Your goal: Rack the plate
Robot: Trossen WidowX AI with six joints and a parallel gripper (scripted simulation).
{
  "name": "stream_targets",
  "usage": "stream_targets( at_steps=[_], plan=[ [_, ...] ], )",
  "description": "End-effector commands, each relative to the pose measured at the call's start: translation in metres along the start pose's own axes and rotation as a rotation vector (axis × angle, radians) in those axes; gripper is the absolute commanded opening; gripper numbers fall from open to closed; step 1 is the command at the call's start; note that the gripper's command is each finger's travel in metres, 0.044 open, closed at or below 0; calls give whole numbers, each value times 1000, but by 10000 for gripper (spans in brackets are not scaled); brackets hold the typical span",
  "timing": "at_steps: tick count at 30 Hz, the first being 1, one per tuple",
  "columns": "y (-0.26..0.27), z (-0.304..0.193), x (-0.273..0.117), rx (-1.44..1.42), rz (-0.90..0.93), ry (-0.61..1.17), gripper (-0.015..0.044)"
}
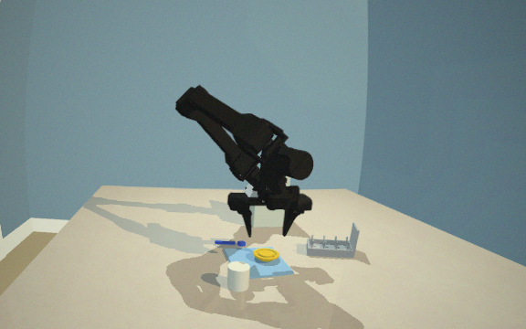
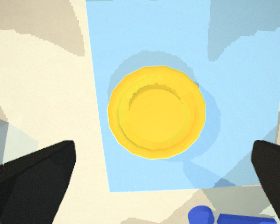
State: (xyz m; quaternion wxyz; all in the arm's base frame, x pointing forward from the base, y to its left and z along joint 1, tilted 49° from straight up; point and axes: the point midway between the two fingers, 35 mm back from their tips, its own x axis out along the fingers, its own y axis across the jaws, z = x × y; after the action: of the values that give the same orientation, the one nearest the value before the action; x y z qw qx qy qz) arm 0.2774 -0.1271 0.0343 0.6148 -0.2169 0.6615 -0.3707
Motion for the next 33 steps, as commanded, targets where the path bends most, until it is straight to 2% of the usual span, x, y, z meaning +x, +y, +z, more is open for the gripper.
stream_targets(
  at_steps=[1, 33],
  plan=[
    [1, 0, 3, -12, 4, 4, 400],
    [1, 0, 55, -12, 1, 4, 400]
  ],
)
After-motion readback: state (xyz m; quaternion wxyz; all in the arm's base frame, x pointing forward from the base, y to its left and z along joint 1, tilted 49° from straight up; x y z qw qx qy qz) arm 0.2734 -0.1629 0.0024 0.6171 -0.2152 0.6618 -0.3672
